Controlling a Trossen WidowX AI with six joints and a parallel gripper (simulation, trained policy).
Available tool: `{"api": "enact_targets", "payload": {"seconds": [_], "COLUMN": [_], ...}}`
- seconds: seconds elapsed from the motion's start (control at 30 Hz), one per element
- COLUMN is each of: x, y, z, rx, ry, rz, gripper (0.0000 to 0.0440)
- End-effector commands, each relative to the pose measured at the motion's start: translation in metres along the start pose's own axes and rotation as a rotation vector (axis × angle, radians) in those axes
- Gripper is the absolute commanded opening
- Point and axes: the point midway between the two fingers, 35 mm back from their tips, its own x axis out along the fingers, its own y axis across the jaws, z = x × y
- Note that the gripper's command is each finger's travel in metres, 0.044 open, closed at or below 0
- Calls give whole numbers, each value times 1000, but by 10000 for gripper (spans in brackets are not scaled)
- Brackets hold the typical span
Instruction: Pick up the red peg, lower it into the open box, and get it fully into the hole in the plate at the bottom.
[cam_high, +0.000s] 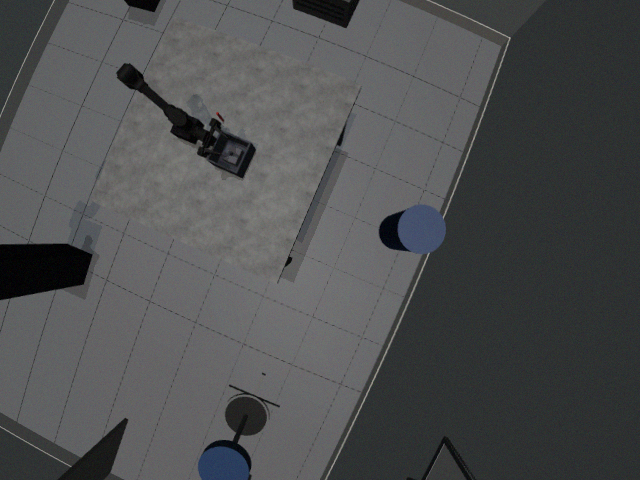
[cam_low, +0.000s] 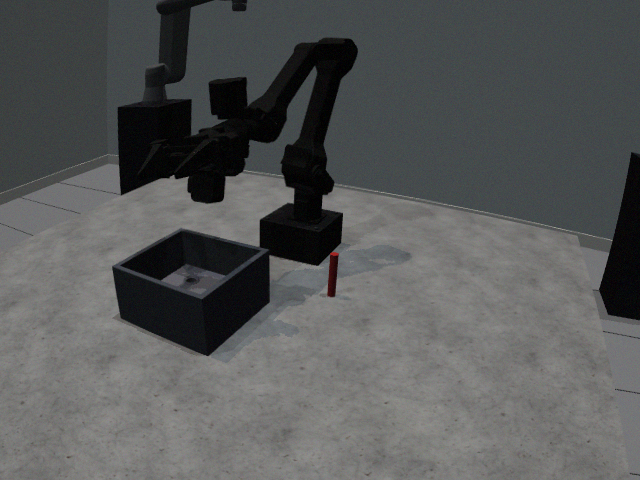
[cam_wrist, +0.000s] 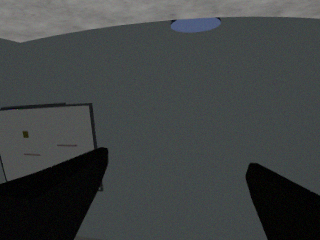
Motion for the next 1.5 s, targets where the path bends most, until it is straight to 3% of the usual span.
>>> {"api": "enact_targets", "payload": {"seconds": [0.0, 0.1, 0.83, 1.47], "x": [1, 2, 9, -4], "y": [0, -1, -20, -48], "z": [-2, -3, 7, 27], "rx": [33, 136, 863, 1451], "ry": [0, -12, -160, -289], "rz": [6, 18, 170, 422], "gripper": [415, 440, 440, 440]}}
